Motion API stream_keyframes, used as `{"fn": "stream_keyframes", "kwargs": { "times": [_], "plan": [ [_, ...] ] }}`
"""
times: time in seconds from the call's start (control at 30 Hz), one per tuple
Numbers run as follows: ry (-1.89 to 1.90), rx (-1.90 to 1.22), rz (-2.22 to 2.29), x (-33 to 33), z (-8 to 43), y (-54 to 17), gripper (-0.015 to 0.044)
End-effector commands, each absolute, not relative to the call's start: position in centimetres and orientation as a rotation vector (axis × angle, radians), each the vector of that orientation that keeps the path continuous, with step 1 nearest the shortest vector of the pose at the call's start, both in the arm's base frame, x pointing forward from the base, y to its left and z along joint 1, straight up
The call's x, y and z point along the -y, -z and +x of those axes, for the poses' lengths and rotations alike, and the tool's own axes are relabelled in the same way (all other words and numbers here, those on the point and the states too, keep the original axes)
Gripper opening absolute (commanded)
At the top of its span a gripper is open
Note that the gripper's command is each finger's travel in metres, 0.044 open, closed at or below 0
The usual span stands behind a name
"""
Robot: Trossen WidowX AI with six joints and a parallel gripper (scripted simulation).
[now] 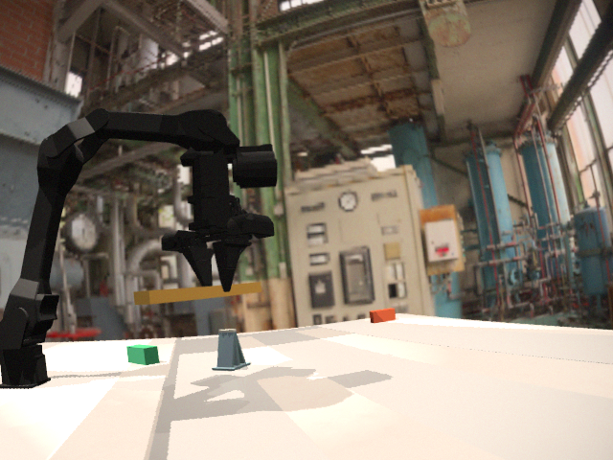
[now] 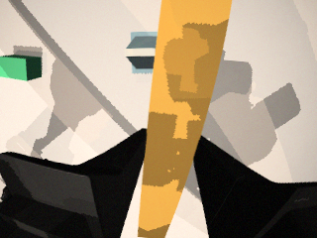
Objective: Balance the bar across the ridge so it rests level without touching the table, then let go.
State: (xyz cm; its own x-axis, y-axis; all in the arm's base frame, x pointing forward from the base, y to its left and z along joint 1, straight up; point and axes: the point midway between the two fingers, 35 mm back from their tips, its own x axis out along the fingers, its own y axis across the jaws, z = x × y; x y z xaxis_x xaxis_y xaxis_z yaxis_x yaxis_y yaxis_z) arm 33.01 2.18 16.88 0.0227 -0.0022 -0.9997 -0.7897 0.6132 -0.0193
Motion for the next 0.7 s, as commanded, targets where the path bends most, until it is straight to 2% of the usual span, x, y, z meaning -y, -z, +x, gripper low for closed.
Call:
{"fn": "stream_keyframes", "kwargs": {
  "times": [0.0,0.67],
  "plan": [
    [-0.713,-1.419,-0.730,-3.7,33.6,-17.0,0.0000],
    [-0.793,-1.387,-0.803,-10.7,34.8,-16.6,0.0000]
  ]
}}
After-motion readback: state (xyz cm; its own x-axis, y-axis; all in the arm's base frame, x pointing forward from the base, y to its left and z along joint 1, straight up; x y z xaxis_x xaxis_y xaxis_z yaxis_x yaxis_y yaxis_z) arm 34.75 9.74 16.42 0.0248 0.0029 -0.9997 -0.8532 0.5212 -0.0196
